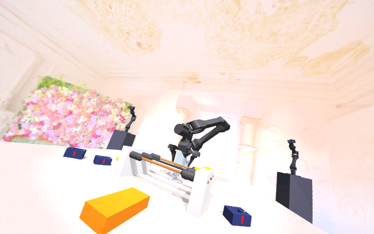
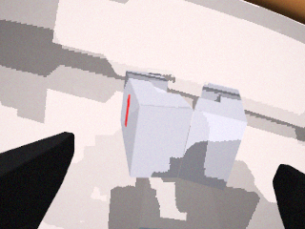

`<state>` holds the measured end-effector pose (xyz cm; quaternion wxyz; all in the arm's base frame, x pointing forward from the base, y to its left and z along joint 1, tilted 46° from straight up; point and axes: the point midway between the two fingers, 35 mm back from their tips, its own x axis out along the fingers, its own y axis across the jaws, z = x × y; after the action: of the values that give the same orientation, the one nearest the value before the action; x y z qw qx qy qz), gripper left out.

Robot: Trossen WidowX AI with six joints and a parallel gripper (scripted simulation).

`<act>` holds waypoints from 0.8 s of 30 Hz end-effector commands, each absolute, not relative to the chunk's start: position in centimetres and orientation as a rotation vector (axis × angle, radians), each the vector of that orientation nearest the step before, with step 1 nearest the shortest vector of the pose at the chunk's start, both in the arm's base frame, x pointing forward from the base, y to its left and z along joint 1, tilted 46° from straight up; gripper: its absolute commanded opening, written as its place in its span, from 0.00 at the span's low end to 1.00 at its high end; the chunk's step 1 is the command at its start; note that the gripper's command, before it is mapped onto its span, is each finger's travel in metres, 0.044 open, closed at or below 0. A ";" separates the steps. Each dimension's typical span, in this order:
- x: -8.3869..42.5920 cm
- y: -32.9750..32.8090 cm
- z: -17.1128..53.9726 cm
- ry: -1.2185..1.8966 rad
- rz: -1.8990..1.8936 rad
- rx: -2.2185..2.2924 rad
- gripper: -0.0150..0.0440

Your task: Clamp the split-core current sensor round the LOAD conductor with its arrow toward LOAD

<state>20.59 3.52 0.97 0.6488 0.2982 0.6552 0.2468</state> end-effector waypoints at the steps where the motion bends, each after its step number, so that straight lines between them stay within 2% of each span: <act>1: 20.4 4.2 0.4 1.495 0.560 0.693 1.00; 12: 20.2 5.2 -0.5 1.495 0.564 0.695 1.00; 18: 20.4 4.9 -0.2 1.490 0.566 0.681 0.73; 24: 20.4 4.9 -0.2 1.490 0.566 0.681 0.67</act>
<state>20.40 4.95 -0.28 0.6470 0.3001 0.6556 0.2480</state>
